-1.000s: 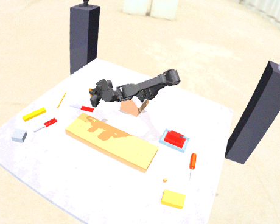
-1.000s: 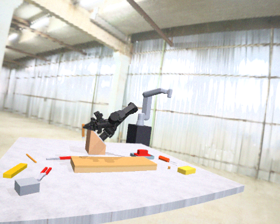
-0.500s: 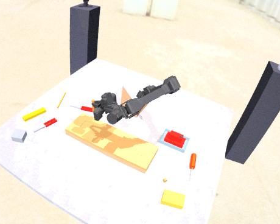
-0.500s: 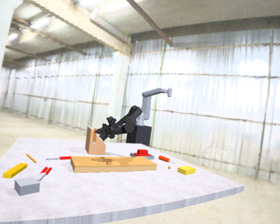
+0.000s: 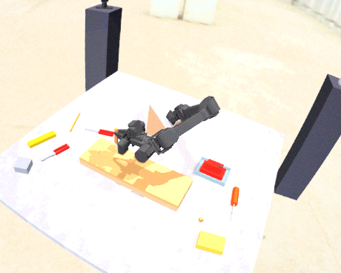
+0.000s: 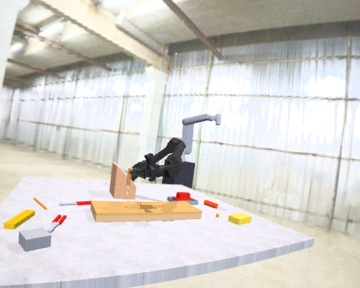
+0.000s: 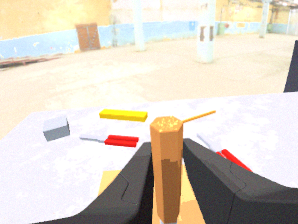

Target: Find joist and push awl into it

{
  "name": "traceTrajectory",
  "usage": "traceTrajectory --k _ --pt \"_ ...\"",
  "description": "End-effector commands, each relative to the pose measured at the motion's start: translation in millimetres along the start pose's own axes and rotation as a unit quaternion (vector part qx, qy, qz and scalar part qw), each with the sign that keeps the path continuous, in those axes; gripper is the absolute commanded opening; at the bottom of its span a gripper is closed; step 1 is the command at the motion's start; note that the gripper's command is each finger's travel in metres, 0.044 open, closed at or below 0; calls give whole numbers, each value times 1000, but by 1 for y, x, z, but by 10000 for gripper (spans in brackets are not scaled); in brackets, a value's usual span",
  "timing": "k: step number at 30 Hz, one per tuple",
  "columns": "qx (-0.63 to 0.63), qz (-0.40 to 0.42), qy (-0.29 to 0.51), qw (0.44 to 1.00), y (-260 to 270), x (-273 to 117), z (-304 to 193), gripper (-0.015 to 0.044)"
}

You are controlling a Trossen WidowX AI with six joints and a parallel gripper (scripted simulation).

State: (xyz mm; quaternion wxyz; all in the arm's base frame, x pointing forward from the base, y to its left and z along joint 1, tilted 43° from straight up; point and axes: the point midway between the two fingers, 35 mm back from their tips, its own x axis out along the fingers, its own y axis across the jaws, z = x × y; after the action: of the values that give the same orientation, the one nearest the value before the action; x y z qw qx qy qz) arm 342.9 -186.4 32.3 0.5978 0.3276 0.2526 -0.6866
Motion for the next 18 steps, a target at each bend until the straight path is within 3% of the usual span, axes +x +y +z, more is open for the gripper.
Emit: traceTrajectory --k 1,18 --pt "4 1 -5 1000 2 -1 -1 0" --pt "4 1 -4 1000 2 2 -24 0"
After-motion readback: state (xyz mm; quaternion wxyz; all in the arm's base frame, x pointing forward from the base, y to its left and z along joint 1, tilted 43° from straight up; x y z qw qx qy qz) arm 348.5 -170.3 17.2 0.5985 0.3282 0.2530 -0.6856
